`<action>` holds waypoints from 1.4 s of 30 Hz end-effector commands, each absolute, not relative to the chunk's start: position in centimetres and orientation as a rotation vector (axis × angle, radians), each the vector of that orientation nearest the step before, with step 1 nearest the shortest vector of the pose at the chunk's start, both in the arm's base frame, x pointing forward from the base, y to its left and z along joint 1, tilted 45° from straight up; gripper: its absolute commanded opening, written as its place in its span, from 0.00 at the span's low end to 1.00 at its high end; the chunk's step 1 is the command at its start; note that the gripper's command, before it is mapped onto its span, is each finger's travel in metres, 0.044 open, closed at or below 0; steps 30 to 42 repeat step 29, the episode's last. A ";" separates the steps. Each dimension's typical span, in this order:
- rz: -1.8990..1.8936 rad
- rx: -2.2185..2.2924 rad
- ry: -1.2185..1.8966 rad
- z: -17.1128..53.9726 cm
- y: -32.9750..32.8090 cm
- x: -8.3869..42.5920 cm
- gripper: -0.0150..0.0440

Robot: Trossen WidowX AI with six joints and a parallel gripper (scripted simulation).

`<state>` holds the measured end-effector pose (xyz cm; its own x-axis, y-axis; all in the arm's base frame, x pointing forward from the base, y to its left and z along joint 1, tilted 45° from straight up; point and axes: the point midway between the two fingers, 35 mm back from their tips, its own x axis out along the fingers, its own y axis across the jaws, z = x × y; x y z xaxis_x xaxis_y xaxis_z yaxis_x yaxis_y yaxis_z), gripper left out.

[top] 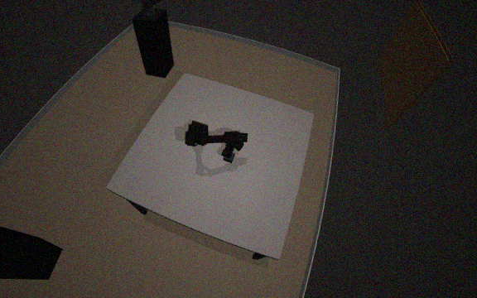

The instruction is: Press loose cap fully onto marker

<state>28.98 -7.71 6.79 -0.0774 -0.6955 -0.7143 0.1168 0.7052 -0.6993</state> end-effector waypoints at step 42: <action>-0.715 -0.496 1.511 13.1 -1.4 29.8 0.92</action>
